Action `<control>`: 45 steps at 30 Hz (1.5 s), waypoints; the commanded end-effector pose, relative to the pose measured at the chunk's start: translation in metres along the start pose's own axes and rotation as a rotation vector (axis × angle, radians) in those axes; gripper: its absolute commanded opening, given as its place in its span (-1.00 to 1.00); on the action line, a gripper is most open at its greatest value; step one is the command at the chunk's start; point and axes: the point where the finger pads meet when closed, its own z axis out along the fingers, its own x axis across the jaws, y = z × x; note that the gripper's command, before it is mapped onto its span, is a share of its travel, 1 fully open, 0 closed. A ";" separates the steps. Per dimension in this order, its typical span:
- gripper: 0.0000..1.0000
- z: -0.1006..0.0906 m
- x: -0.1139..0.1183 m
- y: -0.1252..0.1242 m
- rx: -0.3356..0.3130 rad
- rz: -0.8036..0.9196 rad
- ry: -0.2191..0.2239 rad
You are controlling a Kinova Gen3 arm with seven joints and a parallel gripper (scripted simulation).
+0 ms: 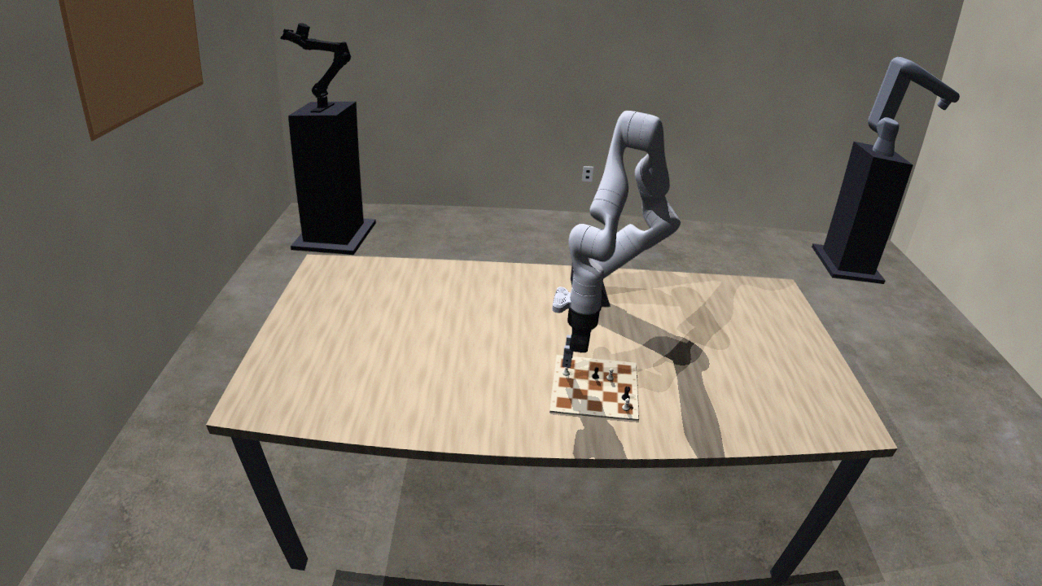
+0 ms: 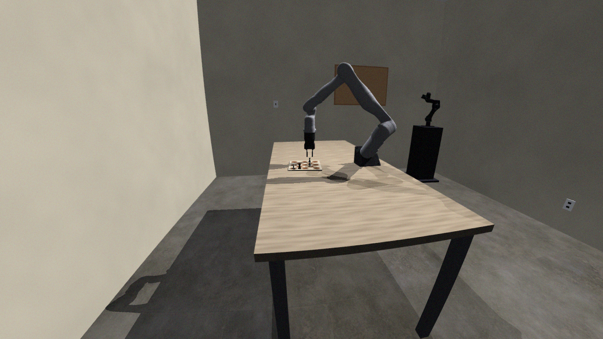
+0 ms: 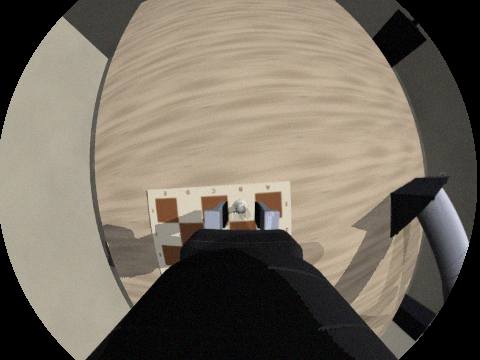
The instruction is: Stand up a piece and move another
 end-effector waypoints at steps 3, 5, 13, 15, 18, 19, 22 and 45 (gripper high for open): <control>0.36 -0.001 -0.001 0.000 0.001 0.000 -0.002; 0.36 -0.001 -0.001 0.000 0.001 0.000 -0.002; 0.36 -0.001 -0.001 0.000 0.001 0.000 -0.002; 0.36 -0.001 -0.001 0.000 0.001 0.000 -0.002; 0.36 -0.001 -0.001 0.000 0.001 0.000 -0.002; 0.36 -0.001 -0.001 0.000 0.001 0.000 -0.002; 0.36 0.000 -0.001 0.000 0.001 0.000 -0.002; 0.36 0.031 -0.001 0.000 0.001 0.000 -0.002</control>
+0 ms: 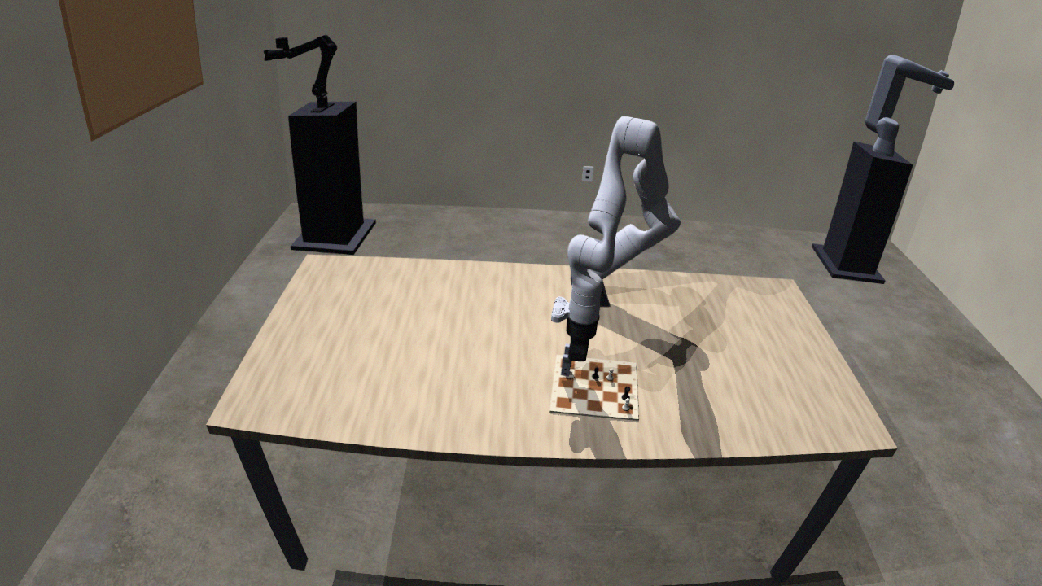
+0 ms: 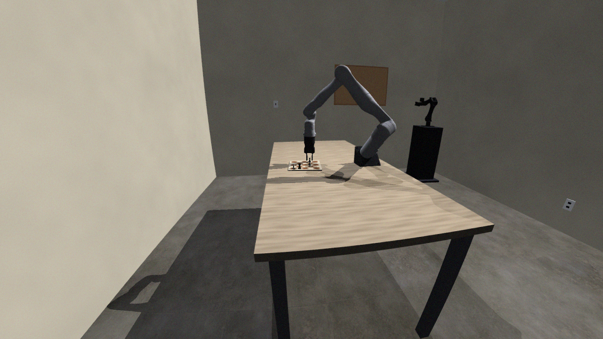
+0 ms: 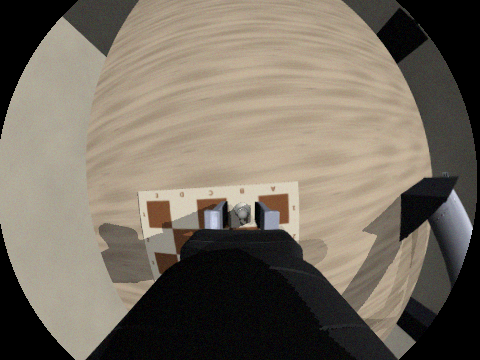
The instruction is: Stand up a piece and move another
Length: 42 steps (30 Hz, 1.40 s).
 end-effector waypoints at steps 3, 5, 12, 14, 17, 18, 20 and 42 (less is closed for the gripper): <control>0.36 0.004 0.001 0.001 -0.002 0.000 0.003; 0.36 0.004 0.001 0.001 -0.002 0.000 0.003; 0.36 0.004 0.001 0.001 -0.002 0.000 0.003; 0.36 0.004 0.001 0.001 -0.002 0.000 0.003; 0.36 0.004 0.001 0.001 -0.002 0.000 0.003; 0.36 0.004 0.001 0.001 -0.002 0.000 0.003; 0.36 0.004 0.001 0.001 -0.002 0.000 0.003; -1.00 0.004 0.001 0.001 -0.002 0.000 0.003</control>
